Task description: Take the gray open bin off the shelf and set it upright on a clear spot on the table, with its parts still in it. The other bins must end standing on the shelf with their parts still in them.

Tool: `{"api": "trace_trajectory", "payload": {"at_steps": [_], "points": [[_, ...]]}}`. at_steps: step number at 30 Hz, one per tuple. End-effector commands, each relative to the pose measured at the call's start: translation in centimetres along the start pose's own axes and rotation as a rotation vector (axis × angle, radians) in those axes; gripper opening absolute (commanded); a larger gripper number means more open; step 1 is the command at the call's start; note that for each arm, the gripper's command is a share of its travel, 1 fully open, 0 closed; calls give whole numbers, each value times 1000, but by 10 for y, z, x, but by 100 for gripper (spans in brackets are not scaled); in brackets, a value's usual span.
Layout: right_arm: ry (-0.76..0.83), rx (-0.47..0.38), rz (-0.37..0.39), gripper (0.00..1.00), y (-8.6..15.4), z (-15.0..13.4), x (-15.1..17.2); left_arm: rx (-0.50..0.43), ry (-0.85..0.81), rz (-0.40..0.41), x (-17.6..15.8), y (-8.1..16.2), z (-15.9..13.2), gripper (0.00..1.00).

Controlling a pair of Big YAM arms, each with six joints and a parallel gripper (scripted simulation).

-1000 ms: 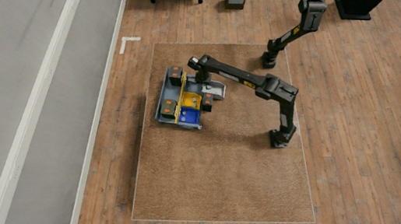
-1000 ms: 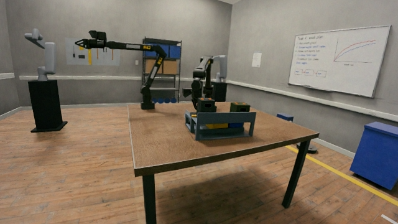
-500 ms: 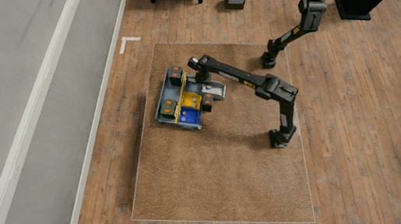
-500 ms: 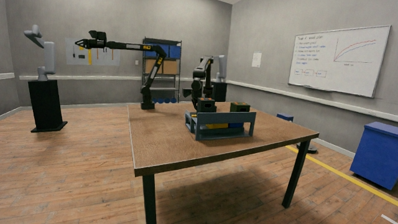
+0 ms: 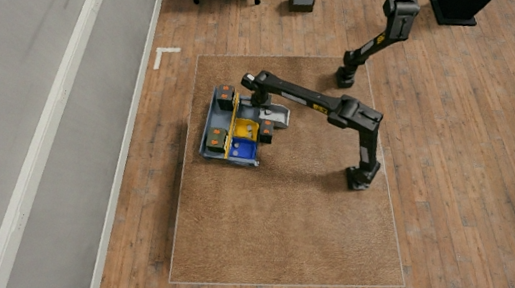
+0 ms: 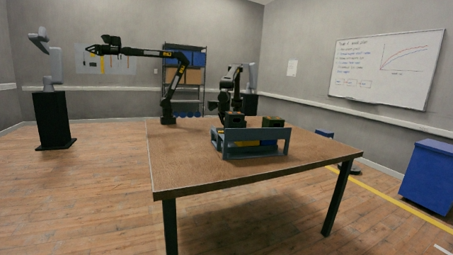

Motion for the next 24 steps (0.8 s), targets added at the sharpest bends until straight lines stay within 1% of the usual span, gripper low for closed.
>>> {"api": "trace_trajectory", "payload": {"at_steps": [1, 10, 20, 24], "points": [[17, -21, -3, 100, 4, 1, -4, 1, -6, -2, 6, -15, 9, 43], [17, -21, -3, 100, 4, 1, -4, 1, -7, -4, 6, -15, 9, 43], [17, -21, -3, 100, 4, 1, -4, 8, -7, -20, 0, -24, 7, 43], [17, -21, -3, 100, 4, 1, -4, 6, -7, -16, 1, -25, 8, 43]]}}
Point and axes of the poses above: on each arm, the point where the finger pads meet when closed, its own y axis back along the fingers, its own x axis across the jaws, z = x × y, the point moved 9 cm from there along y, back along the fingers, and after that the axes turned 7 degrees about -y, right-handed, at the moved point
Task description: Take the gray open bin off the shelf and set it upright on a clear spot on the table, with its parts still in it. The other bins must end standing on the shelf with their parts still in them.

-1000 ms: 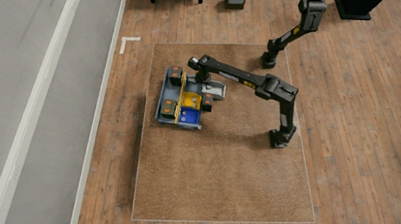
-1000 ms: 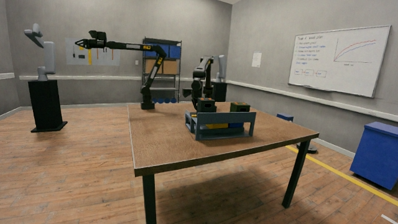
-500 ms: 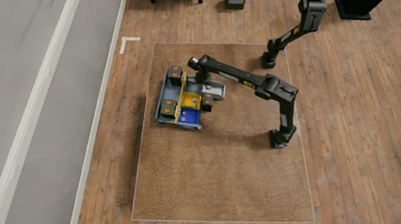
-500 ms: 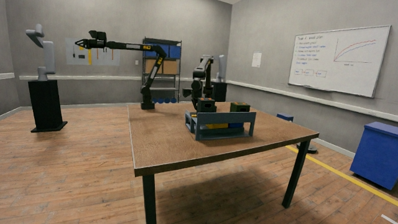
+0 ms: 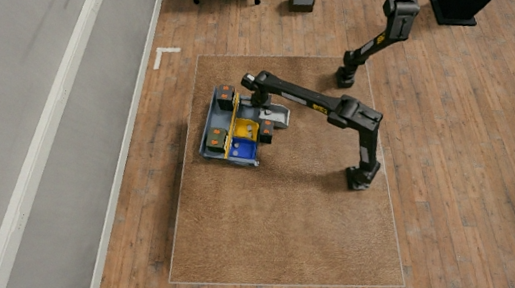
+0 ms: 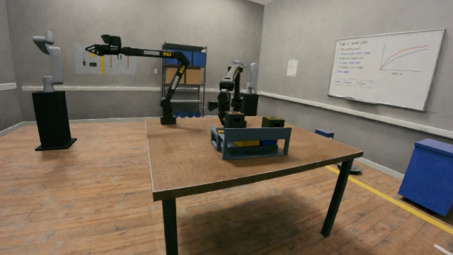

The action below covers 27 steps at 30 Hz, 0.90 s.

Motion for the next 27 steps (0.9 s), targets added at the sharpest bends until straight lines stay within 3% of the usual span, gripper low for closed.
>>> {"api": "trace_trajectory", "payload": {"at_steps": [1, 10, 11, 27], "points": [[17, -21, -3, 100, 4, 1, -4, 9, -6, -23, 0, -25, 7, 43], [17, -21, -3, 100, 4, 1, -4, 9, -6, -24, 0, -30, 7, 43], [17, -21, -3, 100, 4, 1, -4, 1, -6, -2, 6, -22, 9, 43], [17, -21, -3, 100, 4, 1, -4, 9, -6, -24, -1, -42, 7, 43]]}}
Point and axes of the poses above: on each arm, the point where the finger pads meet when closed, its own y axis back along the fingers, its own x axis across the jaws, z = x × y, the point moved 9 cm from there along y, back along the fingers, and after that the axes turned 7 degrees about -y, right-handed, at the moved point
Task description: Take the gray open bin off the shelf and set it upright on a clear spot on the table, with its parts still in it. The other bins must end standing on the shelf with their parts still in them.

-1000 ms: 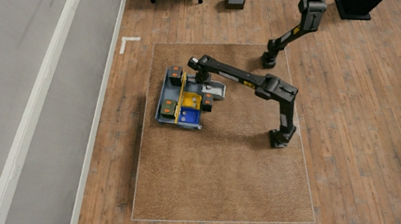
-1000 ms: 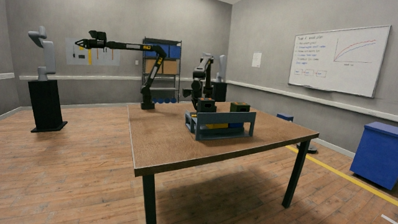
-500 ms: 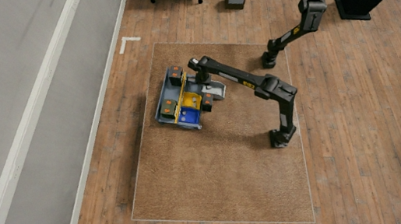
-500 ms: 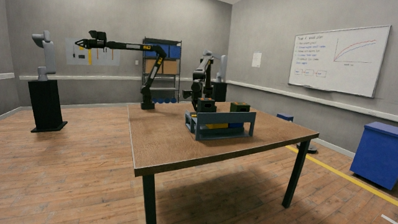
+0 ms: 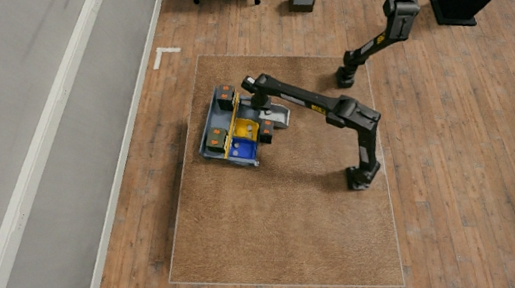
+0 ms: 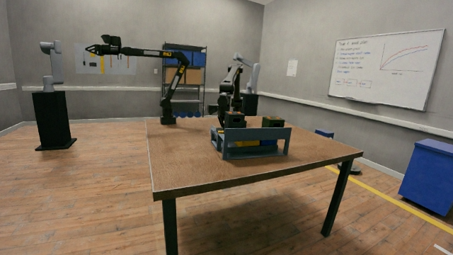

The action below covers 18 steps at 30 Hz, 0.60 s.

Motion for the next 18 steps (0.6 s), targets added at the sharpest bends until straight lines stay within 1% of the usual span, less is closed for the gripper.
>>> {"api": "trace_trajectory", "payload": {"at_steps": [1, 5, 17, 18], "points": [[17, -21, -3, 100, 4, 1, -4, 3, -6, -8, 4, -17, 9, 43], [17, -21, -3, 100, 4, 1, -4, 9, -6, -23, -1, -26, 7, 43], [17, -21, -3, 100, 4, 1, -4, 9, -6, -25, -1, -29, 7, 43], [17, -21, -3, 100, 4, 1, -4, 5, -6, -14, 2, -25, 8, 43]]}}
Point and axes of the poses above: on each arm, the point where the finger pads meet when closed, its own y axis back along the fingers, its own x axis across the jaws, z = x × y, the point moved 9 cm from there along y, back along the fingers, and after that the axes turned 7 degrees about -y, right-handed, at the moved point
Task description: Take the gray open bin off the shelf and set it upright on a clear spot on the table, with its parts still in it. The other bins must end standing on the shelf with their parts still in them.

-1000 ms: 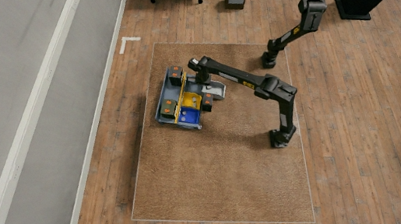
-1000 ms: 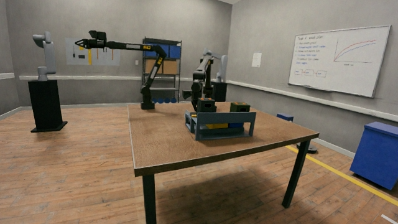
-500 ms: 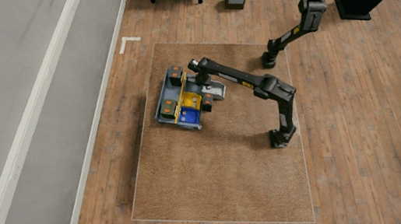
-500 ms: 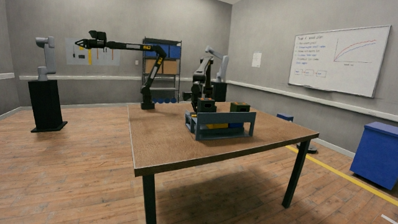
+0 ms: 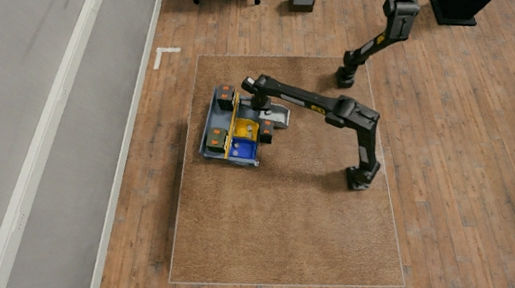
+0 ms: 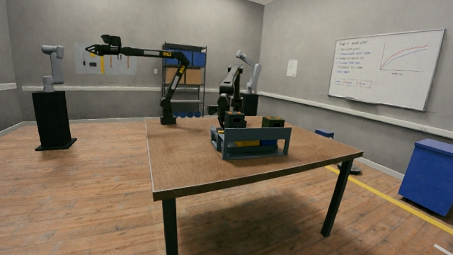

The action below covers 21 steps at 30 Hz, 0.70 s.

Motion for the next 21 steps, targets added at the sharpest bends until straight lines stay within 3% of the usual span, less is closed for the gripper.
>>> {"api": "trace_trajectory", "payload": {"at_steps": [1, 21], "points": [[17, -21, -3, 100, 4, 1, -4, 4, -6, -12, 2, -19, 8, 43], [17, -21, -3, 100, 4, 1, -4, 9, -7, -24, -1, -22, 7, 43]]}}
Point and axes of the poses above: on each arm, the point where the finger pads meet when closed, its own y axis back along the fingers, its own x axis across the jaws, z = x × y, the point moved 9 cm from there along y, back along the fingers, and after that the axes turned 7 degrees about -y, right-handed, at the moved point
